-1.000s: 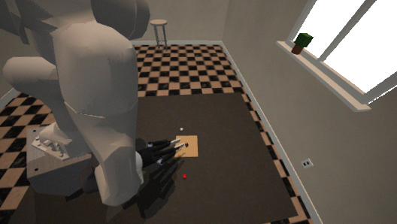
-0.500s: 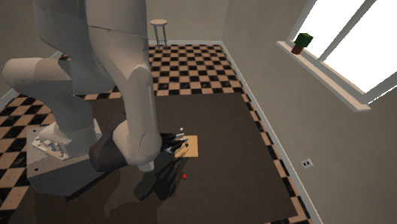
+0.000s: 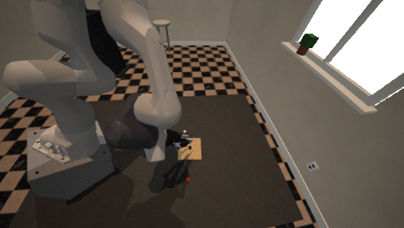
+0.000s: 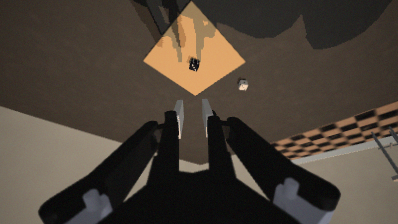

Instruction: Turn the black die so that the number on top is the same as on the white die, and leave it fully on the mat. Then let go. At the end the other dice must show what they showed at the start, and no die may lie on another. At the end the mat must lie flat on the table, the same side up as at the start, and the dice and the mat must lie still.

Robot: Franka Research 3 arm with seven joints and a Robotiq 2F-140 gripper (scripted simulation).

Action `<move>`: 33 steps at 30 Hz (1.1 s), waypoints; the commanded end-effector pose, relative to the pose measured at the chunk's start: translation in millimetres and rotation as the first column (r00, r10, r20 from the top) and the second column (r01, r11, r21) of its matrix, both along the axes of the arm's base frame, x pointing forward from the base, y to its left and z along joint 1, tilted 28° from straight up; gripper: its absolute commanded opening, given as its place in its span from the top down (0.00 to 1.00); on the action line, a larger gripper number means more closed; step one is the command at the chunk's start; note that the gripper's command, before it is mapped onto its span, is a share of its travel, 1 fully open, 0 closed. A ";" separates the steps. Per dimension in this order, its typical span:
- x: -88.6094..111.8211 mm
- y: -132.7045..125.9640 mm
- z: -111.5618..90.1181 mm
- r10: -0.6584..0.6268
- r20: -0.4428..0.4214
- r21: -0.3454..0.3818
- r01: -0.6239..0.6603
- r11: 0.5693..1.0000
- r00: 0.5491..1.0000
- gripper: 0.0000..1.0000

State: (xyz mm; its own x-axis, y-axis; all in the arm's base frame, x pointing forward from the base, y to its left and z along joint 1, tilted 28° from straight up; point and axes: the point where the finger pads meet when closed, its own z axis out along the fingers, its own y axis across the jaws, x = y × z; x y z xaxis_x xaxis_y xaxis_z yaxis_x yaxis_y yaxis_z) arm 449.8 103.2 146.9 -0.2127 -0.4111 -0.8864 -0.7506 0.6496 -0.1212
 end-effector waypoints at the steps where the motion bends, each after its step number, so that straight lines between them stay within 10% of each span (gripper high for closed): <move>1: 0.2 -9.1 -4.2 -0.084 -0.150 0.014 0.087 0.996 0.985 0.81; 33: 11.0 4.9 23.3 -0.154 -0.410 -0.298 0.028 0.954 0.899 0.81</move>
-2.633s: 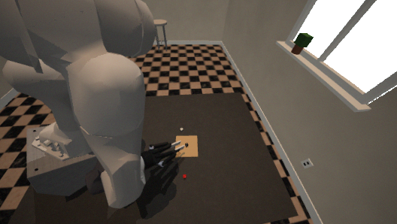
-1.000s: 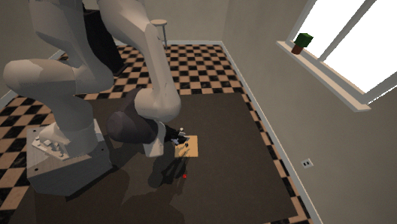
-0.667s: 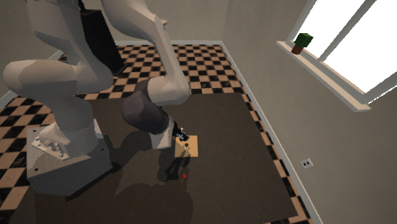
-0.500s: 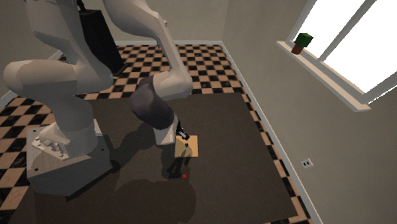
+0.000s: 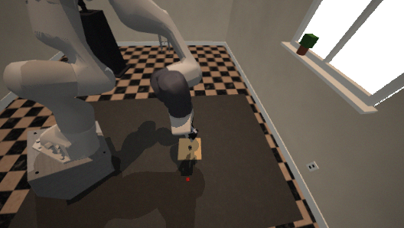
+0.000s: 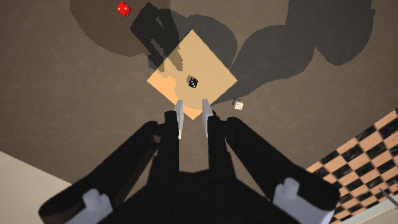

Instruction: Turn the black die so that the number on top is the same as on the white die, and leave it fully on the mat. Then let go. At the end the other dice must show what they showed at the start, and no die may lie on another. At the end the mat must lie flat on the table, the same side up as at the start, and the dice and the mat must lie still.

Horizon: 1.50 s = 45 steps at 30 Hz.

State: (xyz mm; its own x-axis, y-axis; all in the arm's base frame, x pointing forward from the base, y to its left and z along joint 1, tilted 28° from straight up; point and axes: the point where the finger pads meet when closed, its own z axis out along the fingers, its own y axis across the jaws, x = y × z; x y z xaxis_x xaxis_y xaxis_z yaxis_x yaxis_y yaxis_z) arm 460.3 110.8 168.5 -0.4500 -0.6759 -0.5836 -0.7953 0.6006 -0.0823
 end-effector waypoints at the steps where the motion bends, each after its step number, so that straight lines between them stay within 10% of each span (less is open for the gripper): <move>1: 0.9 -2.1 3.0 -0.135 -0.108 0.012 0.137 0.991 0.985 0.81; 11: 2.4 -1.7 8.4 -0.147 -0.154 -0.057 0.140 0.989 0.977 0.81; 12: 2.4 -1.7 8.4 -0.147 -0.154 -0.057 0.140 0.989 0.977 0.00; 45: -7.8 -12.4 36.3 -0.143 -0.154 -0.053 0.137 0.989 0.978 0.00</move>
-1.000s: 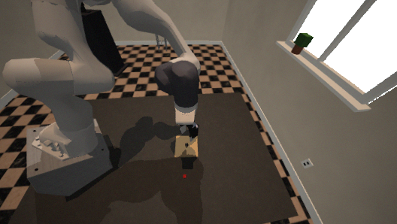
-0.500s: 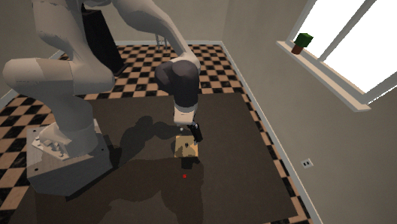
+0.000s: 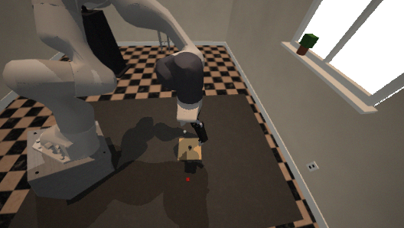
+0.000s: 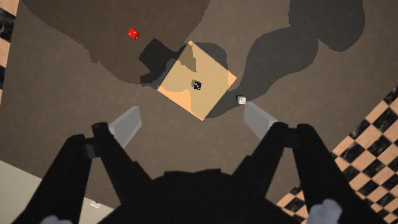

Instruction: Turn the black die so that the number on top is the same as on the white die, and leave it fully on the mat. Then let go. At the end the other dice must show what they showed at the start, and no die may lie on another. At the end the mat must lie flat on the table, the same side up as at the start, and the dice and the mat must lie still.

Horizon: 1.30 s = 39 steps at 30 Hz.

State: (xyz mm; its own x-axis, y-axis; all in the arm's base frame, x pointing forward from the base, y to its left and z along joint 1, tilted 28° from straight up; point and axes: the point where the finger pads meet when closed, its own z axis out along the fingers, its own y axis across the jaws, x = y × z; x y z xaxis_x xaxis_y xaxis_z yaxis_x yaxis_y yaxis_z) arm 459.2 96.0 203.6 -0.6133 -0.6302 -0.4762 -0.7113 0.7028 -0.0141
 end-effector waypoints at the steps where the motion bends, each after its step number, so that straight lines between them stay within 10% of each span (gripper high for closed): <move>1: -7.3 1.8 2.6 -0.004 -0.021 0.012 0.004 1.000 1.000 0.00; 39: -8.9 0.1 7.0 -0.004 -0.021 0.012 0.004 1.000 1.000 0.00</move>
